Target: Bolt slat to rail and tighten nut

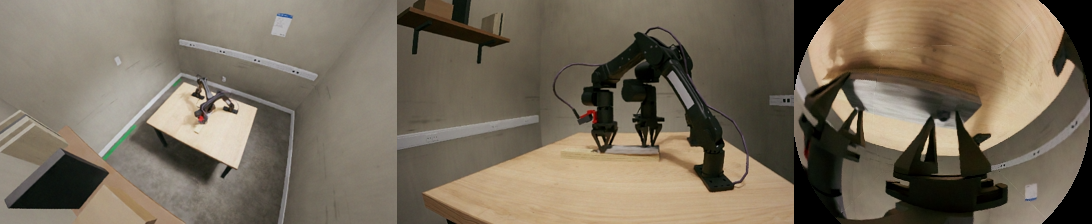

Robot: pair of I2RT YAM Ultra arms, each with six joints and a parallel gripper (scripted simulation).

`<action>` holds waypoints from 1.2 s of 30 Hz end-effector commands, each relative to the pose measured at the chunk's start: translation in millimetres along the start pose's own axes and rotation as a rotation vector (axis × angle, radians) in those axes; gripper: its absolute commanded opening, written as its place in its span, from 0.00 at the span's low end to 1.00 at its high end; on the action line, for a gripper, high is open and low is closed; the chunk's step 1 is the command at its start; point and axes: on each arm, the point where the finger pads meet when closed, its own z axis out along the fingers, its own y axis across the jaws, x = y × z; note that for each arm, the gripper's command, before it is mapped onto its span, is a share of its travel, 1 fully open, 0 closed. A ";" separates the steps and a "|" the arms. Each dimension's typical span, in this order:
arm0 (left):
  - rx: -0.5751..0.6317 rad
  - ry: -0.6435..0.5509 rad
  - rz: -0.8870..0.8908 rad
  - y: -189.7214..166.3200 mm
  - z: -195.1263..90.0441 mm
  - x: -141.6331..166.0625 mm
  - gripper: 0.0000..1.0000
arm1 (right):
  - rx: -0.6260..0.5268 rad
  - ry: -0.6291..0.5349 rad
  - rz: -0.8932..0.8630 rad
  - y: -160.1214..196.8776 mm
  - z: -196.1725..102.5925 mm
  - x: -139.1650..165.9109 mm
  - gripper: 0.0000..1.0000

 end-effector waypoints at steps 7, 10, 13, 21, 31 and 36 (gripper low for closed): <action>0.007 -0.012 0.000 -1.2 -4.7 -2.0 0.72 | -0.012 0.000 -0.505 1.8 -4.9 0.3 0.34; 0.007 -0.012 0.000 -1.2 -4.7 -2.0 0.72 | -0.012 -0.001 -0.647 1.9 -5.4 0.2 0.34; 0.007 -0.012 0.000 -1.2 -4.7 -2.0 0.72 | -0.012 -0.002 -0.790 1.9 -5.7 0.2 0.34; 0.007 -0.012 0.000 -1.2 -4.7 -2.0 0.72 | -0.012 -0.004 -1.144 1.9 -6.5 0.1 0.34; 0.007 -0.012 0.000 -1.2 -4.7 -2.0 0.72 | -0.011 -0.007 -1.573 1.9 -7.4 -0.1 0.34; 0.007 -0.012 0.000 -1.2 -4.7 -2.0 0.72 | -0.010 -0.009 -1.833 1.9 -7.9 -0.2 0.34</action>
